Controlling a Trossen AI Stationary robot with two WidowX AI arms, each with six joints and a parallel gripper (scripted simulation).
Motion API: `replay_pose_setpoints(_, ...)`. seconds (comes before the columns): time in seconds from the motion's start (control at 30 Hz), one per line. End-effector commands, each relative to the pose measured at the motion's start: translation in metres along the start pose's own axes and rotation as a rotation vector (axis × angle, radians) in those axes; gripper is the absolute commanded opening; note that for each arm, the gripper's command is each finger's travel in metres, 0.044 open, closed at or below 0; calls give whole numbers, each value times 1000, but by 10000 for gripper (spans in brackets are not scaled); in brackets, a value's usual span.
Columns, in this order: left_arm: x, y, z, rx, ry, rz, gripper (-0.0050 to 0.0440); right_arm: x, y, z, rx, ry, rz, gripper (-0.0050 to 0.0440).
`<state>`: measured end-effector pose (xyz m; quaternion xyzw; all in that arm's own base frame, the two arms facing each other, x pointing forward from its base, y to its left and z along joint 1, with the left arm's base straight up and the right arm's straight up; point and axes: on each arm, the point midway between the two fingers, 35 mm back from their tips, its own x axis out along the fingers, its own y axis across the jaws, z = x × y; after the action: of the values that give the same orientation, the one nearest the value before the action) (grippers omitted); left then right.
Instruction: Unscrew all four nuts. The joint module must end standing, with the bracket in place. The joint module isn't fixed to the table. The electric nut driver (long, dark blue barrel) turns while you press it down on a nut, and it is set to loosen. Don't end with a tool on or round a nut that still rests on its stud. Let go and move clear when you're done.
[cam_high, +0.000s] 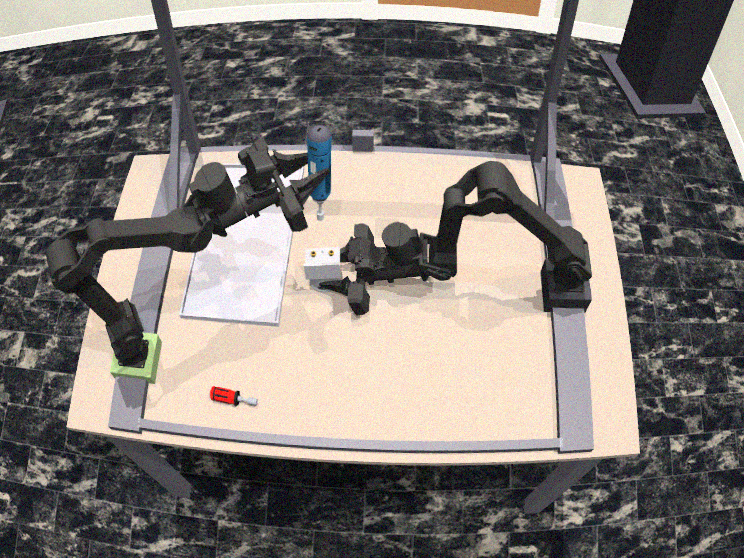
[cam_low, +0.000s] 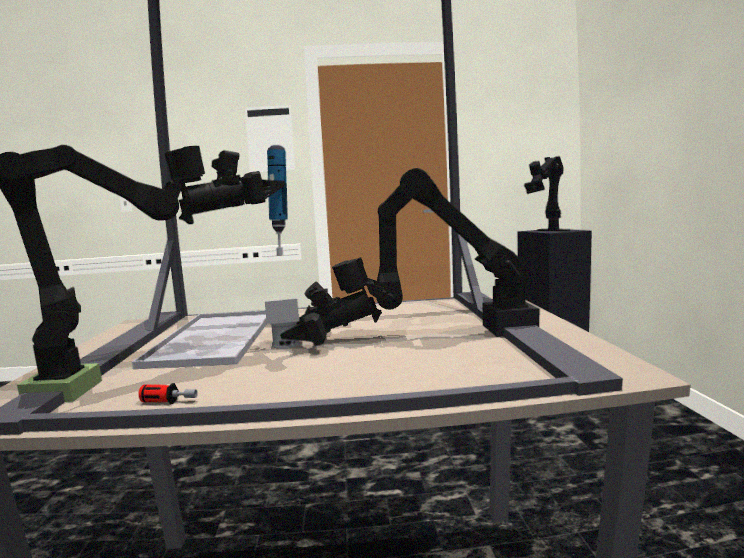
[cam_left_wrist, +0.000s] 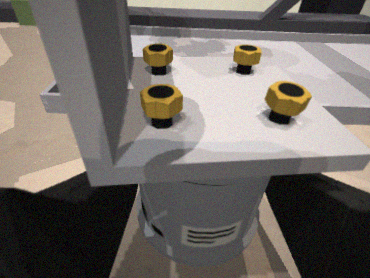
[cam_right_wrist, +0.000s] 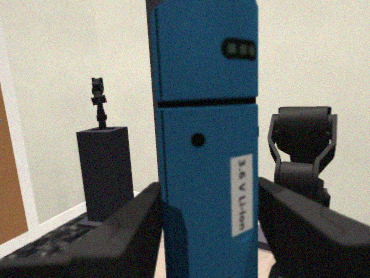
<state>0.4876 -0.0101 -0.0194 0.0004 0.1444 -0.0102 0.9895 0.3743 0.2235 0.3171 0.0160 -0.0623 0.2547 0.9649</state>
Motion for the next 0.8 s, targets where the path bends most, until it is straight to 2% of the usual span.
replay_pose_setpoints(0.0,1,0,15,2,-36,0,242,1,-1,40,4,-75,-3,163)
replay_pose_setpoints(0.23,1,0,15,2,-36,0,242,10,0,36,3,-72,-3,163)
replay_pose_setpoints(0.47,1,0,15,2,-36,0,242,8,0,41,4,-83,-3,163)
replay_pose_setpoints(0.53,1,0,15,2,-36,0,290,8,0,41,4,-83,-3,163)
replay_pose_setpoints(0.6,1,0,15,2,-36,0,290,8,0,41,4,-83,-3,163)
replay_pose_setpoints(0.67,1,0,15,2,-36,0,338,8,0,41,4,-83,-3,163)
replay_pose_setpoints(0.77,-5,0,20,2,-44,0,400,3,-1,59,4,-89,-3,163)
